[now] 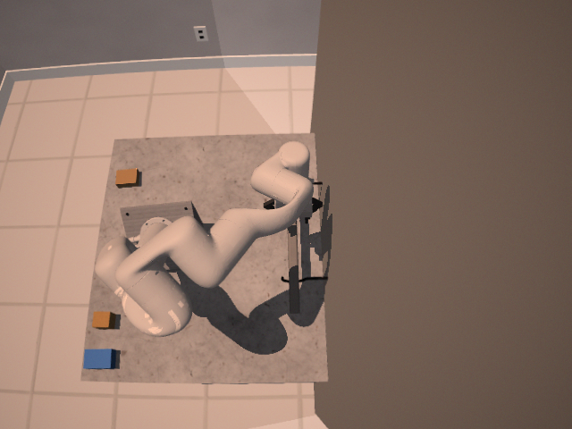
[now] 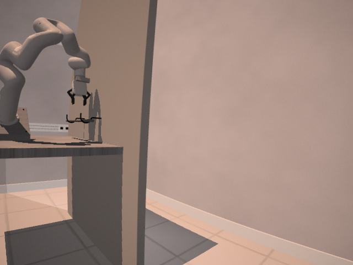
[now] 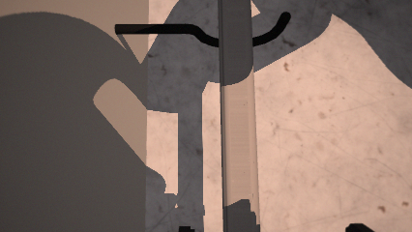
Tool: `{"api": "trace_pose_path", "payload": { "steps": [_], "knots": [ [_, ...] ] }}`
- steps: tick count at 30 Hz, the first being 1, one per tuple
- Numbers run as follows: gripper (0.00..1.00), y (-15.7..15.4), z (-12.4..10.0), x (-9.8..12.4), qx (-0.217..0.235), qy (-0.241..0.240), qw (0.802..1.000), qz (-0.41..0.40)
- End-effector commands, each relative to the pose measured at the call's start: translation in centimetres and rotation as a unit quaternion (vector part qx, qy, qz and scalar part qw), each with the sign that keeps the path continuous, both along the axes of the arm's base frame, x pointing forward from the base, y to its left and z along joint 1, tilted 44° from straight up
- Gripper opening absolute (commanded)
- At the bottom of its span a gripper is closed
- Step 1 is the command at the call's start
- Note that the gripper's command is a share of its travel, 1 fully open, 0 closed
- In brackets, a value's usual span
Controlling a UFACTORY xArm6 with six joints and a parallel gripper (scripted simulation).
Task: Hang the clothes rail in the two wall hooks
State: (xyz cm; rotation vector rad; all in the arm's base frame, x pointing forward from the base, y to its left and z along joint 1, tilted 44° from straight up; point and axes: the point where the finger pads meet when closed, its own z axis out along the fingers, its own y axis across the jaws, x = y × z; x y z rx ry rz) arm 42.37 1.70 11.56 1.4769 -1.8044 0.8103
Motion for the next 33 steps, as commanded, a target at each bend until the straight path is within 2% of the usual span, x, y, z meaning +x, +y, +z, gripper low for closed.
{"api": "trace_pose_path", "payload": {
  "steps": [1, 20, 21, 25, 33],
  "knots": [
    [0.82, 0.1, 0.1, 0.1, 0.001, -0.002, 1.000, 0.001],
    [0.82, 0.1, 0.1, 0.1, 0.001, -0.002, 1.000, 0.001],
    [1.00, 0.2, 0.2, 0.0, 0.017, -0.004, 1.000, 0.002],
    [1.00, 0.5, 0.4, -0.5, 0.083, -0.016, 0.996, 0.005],
    [1.00, 1.0, 0.7, -1.3, 0.087, -0.016, 0.996, 0.006]
  ]
}}
